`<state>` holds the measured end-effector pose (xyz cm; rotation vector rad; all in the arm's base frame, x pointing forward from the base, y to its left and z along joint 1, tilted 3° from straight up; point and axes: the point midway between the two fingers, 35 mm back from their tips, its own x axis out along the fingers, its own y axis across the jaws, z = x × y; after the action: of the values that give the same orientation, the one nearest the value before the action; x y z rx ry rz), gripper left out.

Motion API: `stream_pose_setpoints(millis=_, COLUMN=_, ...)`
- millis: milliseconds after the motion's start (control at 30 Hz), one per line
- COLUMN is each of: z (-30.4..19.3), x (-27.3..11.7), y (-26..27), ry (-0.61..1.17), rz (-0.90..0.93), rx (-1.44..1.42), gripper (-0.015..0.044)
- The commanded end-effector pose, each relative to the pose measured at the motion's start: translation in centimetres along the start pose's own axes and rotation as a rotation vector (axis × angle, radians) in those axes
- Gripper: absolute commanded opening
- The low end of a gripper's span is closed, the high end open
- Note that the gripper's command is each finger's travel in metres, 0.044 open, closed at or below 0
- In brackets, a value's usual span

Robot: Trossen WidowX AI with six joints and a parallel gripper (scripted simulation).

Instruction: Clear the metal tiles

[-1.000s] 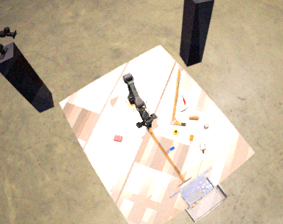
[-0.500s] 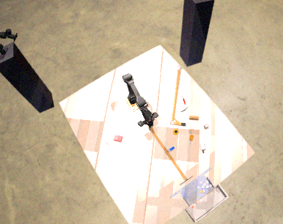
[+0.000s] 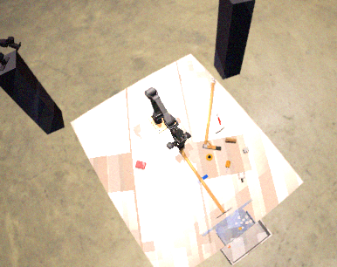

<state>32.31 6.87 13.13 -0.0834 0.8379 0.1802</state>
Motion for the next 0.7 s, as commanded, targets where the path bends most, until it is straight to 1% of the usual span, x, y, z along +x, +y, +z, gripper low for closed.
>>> stream_pose_setpoints(millis=0, z=-0.1, x=-0.3, y=1.1, ry=-0.004, rz=0.022, rx=-0.003, gripper=0.0000)
stream_pose_setpoints(millis=667, z=-0.4, x=-0.7, y=3.4, ry=-0.010, rz=0.028, rx=-0.002, gripper=0.0000)
